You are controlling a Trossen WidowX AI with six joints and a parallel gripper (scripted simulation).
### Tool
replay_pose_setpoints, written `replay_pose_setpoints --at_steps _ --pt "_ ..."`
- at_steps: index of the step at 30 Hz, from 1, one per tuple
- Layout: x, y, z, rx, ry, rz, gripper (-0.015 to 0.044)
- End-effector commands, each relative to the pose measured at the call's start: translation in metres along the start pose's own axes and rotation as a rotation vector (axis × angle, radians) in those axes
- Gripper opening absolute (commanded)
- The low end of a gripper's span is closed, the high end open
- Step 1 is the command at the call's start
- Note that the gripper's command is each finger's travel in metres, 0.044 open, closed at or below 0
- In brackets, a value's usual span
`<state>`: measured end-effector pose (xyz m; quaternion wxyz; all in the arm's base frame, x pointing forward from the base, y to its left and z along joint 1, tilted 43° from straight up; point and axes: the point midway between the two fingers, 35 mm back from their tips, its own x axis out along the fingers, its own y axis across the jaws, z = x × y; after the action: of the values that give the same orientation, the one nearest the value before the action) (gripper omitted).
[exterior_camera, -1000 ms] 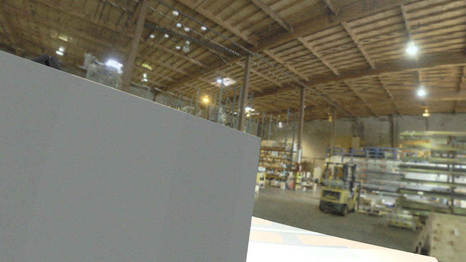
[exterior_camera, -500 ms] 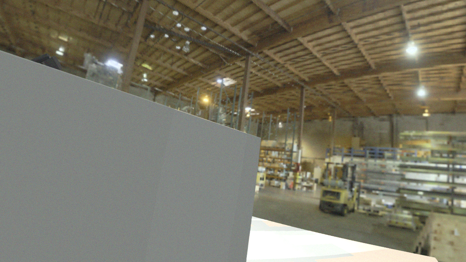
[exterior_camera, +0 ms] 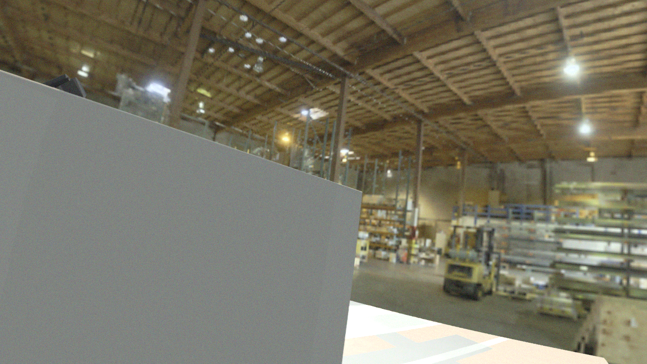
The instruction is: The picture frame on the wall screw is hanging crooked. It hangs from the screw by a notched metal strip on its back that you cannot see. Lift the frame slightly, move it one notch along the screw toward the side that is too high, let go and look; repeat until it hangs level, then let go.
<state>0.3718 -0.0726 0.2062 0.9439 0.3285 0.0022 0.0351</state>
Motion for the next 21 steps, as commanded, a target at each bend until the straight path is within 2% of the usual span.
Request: replay_pose_setpoints --at_steps 1,10,13,21 --pt "0.0002 -0.0003 0.0007 0.002 -0.003 -0.002 0.0127" --pt "0.0002 -0.0003 0.0007 0.002 -0.003 -0.002 0.0067" --pt "0.0002 -0.0003 0.0007 0.002 -0.003 -0.002 0.0000" --pt "0.0002 0.0001 0.0005 0.002 -0.003 -0.002 0.0000"
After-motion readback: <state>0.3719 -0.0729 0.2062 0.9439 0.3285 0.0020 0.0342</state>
